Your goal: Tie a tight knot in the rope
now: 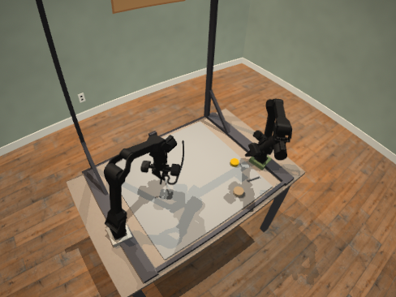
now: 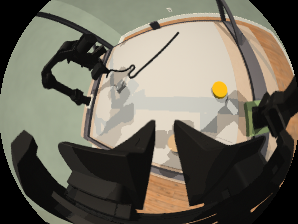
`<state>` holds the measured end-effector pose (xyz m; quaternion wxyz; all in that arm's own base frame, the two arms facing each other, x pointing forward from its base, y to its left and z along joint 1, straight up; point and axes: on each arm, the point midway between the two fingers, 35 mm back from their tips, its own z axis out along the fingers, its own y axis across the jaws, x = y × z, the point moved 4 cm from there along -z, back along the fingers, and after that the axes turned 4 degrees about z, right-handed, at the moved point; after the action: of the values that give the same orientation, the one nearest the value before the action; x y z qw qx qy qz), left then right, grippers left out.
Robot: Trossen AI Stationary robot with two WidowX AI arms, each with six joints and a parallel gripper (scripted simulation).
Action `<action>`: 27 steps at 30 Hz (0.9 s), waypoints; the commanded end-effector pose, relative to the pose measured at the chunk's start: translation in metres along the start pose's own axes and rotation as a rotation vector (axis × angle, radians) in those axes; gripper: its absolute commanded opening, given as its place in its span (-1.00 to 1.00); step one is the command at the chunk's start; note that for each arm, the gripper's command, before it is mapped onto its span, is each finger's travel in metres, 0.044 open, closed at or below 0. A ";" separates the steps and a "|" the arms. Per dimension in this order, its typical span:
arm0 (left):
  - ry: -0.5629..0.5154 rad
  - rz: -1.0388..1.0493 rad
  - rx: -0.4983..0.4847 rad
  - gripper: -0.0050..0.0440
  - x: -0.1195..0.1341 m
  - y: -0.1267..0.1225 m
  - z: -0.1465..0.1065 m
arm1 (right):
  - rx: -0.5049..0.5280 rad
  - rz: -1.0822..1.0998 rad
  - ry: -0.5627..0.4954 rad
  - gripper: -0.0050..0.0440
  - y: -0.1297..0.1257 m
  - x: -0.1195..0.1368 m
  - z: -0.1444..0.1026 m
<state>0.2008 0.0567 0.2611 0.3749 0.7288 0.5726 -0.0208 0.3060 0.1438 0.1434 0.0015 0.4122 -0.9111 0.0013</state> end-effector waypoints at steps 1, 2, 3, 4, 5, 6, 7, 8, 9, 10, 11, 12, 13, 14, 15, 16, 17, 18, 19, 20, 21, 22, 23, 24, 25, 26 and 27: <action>0.005 0.005 -0.007 -0.45 -0.002 0.001 -0.002 | 0.009 0.004 -0.027 -0.67 0.000 -0.001 -0.009; 0.005 0.005 -0.007 -0.45 -0.002 0.001 -0.002 | 0.009 0.004 -0.027 -0.67 0.000 -0.001 -0.009; 0.005 0.005 -0.007 -0.45 -0.002 0.001 -0.002 | 0.009 0.004 -0.027 -0.67 0.002 0.000 -0.009; 0.005 0.005 -0.007 -0.45 -0.002 0.001 -0.002 | 0.009 0.004 -0.027 -0.67 0.005 0.001 -0.009; 0.005 0.005 -0.007 -0.45 -0.002 0.001 -0.002 | 0.008 0.004 -0.027 -0.67 0.009 0.003 -0.009; 0.005 0.005 -0.007 -0.45 -0.002 0.001 -0.002 | 0.008 0.004 -0.027 -0.67 0.012 0.004 -0.009; 0.005 0.005 -0.007 -0.45 -0.002 0.001 -0.002 | 0.008 0.004 -0.027 -0.67 0.014 0.005 -0.009; 0.005 0.005 -0.007 -0.45 -0.002 0.001 -0.002 | 0.008 0.004 -0.027 -0.67 0.014 0.006 -0.009; 0.005 0.005 -0.007 -0.45 -0.002 0.001 -0.002 | 0.008 0.004 -0.027 -0.67 0.015 0.006 -0.009; 0.005 0.005 -0.007 -0.45 -0.002 0.001 -0.002 | 0.008 0.004 -0.027 -0.67 0.017 0.007 -0.009; 0.005 0.005 -0.007 -0.45 -0.002 0.001 -0.002 | 0.008 0.004 -0.027 -0.67 0.020 0.008 -0.009; 0.005 0.005 -0.007 -0.45 -0.002 0.001 -0.002 | 0.007 0.004 -0.027 -0.67 0.024 0.010 -0.008; 0.005 0.005 -0.007 -0.45 -0.002 0.001 -0.002 | 0.007 0.004 -0.027 -0.67 0.027 0.011 -0.008; 0.005 0.005 -0.007 -0.45 -0.002 0.001 -0.002 | 0.007 0.004 -0.027 -0.67 0.027 0.011 -0.008; 0.005 0.005 -0.007 -0.45 -0.002 0.001 -0.002 | 0.007 0.004 -0.027 -0.67 0.027 0.011 -0.008; 0.005 0.005 -0.007 -0.45 -0.002 0.001 -0.002 | 0.007 0.004 -0.027 -0.67 0.029 0.012 -0.008; 0.005 0.005 -0.007 -0.45 -0.002 0.001 -0.002 | 0.007 0.004 -0.027 -0.67 0.029 0.012 -0.008; 0.005 0.005 -0.007 -0.45 -0.002 0.001 -0.002 | 0.007 0.004 -0.027 -0.67 0.030 0.013 -0.008; 0.005 0.005 -0.007 -0.45 -0.002 0.001 -0.002 | 0.007 0.004 -0.027 -0.67 0.033 0.014 -0.008; 0.005 0.005 -0.007 -0.45 -0.002 0.001 -0.002 | 0.006 0.004 -0.027 -0.67 0.037 0.015 -0.008; 0.005 0.005 -0.007 -0.45 -0.002 0.001 -0.002 | 0.006 0.004 -0.026 -0.67 0.041 0.017 -0.008; 0.005 0.005 -0.007 -0.45 -0.002 0.001 -0.002 | 0.006 0.004 -0.026 -0.67 0.043 0.018 -0.008; 0.005 0.005 -0.007 -0.45 -0.002 0.001 -0.002 | 0.006 0.004 -0.026 -0.67 0.044 0.019 -0.008; 0.005 0.005 -0.007 -0.45 -0.002 0.001 -0.002 | 0.006 0.004 -0.026 -0.67 0.045 0.019 -0.008; 0.005 0.005 -0.007 -0.45 -0.002 0.001 -0.002 | 0.006 0.004 -0.026 -0.67 0.047 0.020 -0.008; 0.005 0.005 -0.007 -0.45 -0.002 0.001 -0.002 | 0.005 0.004 -0.026 -0.67 0.052 0.022 -0.008; 0.005 0.005 -0.007 -0.45 -0.002 0.001 -0.002 | 0.005 0.004 -0.026 -0.67 0.056 0.024 -0.008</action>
<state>0.2008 0.0567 0.2611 0.3749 0.7288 0.5726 -0.0208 0.2591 0.1593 0.1439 0.0015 0.4099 -0.9121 0.0015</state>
